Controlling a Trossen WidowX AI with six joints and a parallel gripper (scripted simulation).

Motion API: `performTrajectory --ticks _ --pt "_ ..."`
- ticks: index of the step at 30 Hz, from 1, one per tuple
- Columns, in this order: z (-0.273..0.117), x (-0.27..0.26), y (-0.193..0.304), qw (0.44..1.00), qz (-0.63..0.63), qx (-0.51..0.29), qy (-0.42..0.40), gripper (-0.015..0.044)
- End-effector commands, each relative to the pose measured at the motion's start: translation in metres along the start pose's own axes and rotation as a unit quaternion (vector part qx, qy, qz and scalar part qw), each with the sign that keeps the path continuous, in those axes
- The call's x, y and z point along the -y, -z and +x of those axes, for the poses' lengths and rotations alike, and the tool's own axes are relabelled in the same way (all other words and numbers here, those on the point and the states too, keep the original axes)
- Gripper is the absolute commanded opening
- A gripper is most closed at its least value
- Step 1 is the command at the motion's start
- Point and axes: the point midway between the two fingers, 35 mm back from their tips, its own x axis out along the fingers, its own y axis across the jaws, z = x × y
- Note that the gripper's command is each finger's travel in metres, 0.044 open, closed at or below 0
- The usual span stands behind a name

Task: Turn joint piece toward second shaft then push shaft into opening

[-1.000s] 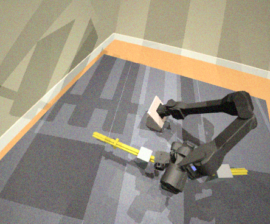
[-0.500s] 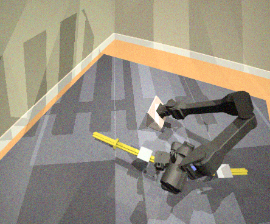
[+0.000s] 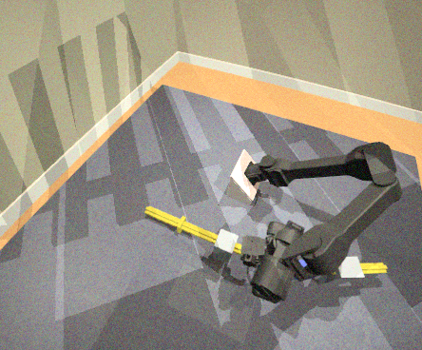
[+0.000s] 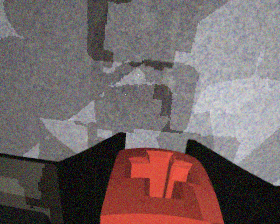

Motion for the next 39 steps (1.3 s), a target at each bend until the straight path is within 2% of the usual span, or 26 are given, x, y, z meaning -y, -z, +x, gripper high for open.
performTrajectory --ticks 1,38,39 --pt "0.0004 0.0000 0.0010 1.000 0.000 -0.002 0.000 0.0182" --pt "0.0004 0.0000 0.0010 1.000 0.000 -0.002 0.000 0.0182" --pt "0.0000 0.0000 0.0000 1.000 0.000 0.000 0.000 0.0156"
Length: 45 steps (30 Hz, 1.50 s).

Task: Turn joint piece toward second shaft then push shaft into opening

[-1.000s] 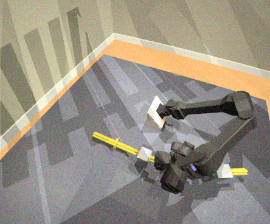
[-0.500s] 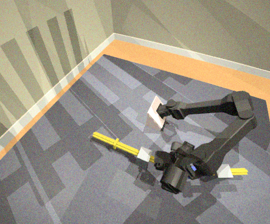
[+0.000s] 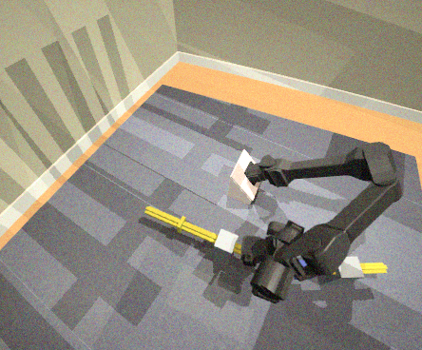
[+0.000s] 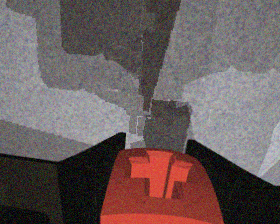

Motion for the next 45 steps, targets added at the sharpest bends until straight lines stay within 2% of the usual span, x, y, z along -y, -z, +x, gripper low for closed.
performTrajectory --ticks 1,6,12,37,42,45 --pt "0.0000 0.0000 0.0000 1.000 0.000 0.000 0.000 0.0147" --pt "0.0000 0.0000 0.0000 1.000 0.000 0.000 0.000 0.0147" --pt "0.0000 0.0000 0.0000 1.000 0.000 0.000 0.000 0.0000" --pt "-0.0015 0.0012 0.0000 1.000 0.012 0.015 0.000 0.0000" --pt "-0.0015 0.0012 0.0000 1.000 0.012 0.015 0.000 0.0131" --pt "-0.0015 0.0012 0.0000 1.000 0.012 0.015 0.000 0.0147"
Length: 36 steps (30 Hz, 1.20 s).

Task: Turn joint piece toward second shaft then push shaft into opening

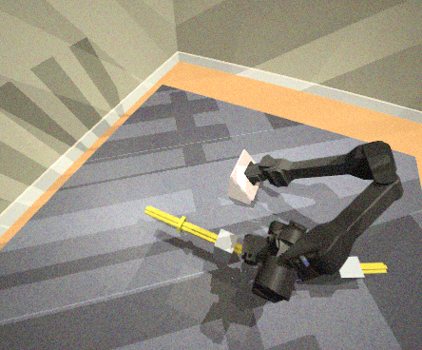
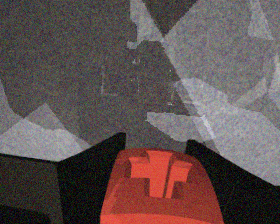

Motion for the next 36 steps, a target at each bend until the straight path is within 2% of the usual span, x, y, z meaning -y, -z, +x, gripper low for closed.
performTrajectory --ticks 1,11,23,27,33,36 --pt "0.000 0.000 0.000 1.000 0.000 0.000 0.000 0.0173" --pt "0.000 0.000 0.000 1.000 0.000 0.000 0.000 0.0436" --pt "0.000 0.000 0.000 1.000 0.000 0.000 0.000 0.0440" --pt "-0.026 0.000 0.000 1.000 0.000 -0.015 0.000 0.0440" --pt "-0.029 0.000 0.000 1.000 -0.002 -0.016 -0.001 0.0440" --pt "-0.045 -0.003 0.000 0.999 -0.038 -0.008 -0.018 0.0440"
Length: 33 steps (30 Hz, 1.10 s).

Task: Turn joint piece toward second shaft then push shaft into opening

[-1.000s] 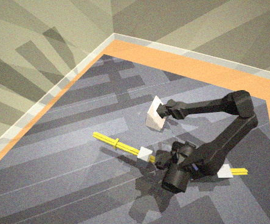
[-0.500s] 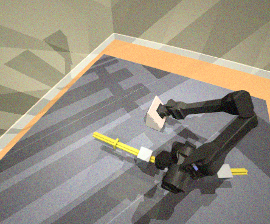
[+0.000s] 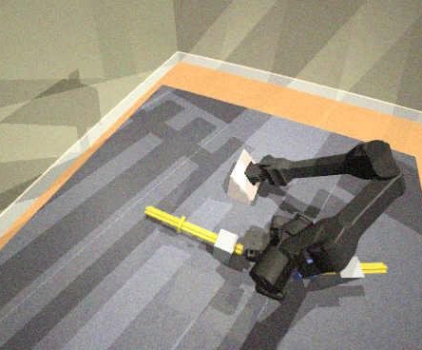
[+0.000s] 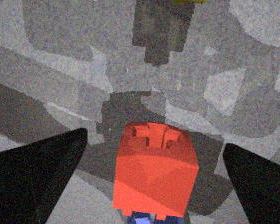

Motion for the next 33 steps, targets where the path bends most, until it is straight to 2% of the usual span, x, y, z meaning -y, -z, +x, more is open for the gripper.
performTrajectory --ticks 1,18,26,33 --pt "-0.020 -0.004 0.000 0.999 -0.040 0.008 -0.021 0.0440" --pt "-0.127 0.005 0.006 0.949 -0.279 0.103 -0.101 0.0440" --pt "-0.127 0.002 0.005 0.953 -0.269 0.098 -0.102 0.0440" --pt "-0.106 -0.002 -0.020 0.978 -0.187 0.047 -0.077 0.0440"
